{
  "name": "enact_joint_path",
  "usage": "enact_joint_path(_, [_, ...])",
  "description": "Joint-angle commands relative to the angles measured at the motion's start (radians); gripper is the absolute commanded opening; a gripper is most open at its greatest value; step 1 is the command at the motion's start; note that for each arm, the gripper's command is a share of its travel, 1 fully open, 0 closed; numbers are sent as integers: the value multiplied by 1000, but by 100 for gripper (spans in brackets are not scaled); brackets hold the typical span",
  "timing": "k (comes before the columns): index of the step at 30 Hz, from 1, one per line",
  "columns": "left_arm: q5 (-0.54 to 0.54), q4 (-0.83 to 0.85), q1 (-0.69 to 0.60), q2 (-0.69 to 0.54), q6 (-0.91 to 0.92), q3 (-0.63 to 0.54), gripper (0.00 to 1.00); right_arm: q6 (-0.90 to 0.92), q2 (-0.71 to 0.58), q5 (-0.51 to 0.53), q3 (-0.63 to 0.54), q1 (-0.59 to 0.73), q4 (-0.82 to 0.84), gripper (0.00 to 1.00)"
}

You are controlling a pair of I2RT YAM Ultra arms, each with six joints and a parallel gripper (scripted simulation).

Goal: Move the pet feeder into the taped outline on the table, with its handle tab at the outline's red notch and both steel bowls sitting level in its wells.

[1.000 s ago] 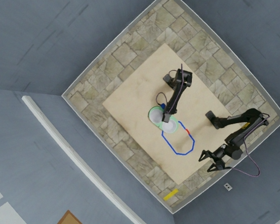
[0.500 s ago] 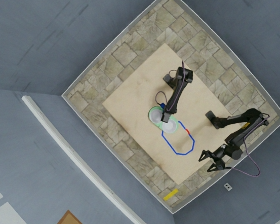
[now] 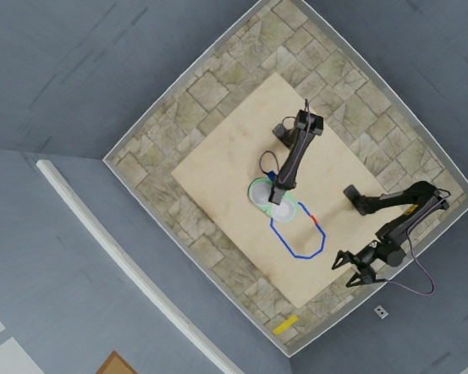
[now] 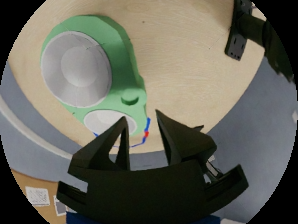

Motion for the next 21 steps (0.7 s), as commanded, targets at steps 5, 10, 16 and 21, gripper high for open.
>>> enact_joint_path(5, [-6,9,-5,-19,-8,47,100,-8,1,-5,44,4,-25,30])
enact_joint_path(10, [-6,9,-5,-19,-8,47,100,-5,-12,-4,42,7,-24,30])
enact_joint_path(16, [-6,9,-5,-19,-8,47,100,-3,-4,-4,42,9,-23,30])
enact_joint_path(21, [-6,9,-5,-19,-8,47,100,-304,8,4,-20,7,18,30])
